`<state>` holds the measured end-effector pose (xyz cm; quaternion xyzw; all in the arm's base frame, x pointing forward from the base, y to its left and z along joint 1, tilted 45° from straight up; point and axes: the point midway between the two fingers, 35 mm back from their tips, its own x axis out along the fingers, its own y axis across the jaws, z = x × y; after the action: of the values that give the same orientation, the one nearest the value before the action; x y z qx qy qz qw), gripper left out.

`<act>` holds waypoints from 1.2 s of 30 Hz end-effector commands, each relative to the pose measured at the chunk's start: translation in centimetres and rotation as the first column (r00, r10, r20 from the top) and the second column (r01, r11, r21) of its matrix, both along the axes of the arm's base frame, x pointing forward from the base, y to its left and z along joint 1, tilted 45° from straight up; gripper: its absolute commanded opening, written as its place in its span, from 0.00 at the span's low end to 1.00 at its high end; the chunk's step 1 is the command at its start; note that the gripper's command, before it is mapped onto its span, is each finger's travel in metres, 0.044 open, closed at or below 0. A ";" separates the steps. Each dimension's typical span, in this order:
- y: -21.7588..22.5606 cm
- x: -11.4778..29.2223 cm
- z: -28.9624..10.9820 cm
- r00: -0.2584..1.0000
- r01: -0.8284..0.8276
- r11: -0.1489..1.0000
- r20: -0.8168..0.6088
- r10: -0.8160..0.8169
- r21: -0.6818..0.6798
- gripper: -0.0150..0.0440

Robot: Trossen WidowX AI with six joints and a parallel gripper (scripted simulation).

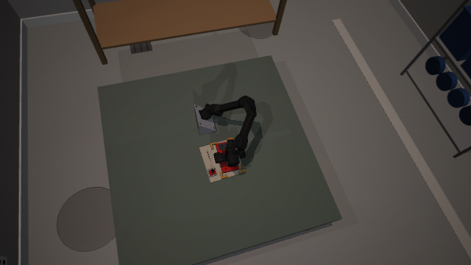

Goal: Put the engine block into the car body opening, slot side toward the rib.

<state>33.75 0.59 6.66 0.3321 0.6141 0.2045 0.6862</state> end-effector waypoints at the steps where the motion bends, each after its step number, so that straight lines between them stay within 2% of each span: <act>1: 0.1 0.0 -0.1 1.000 0.004 1.000 -0.002 -0.004 0.004 0.52; 21: 0.4 0.1 -0.4 1.000 0.004 1.000 -0.002 -0.004 0.004 0.52; 32: 0.4 0.1 -0.4 1.000 0.000 1.000 0.000 0.000 0.000 1.00; 36: 0.4 0.1 -0.4 1.000 0.000 1.000 0.000 0.000 0.000 1.00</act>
<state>33.84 0.97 6.29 0.3327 0.6139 0.2048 0.6859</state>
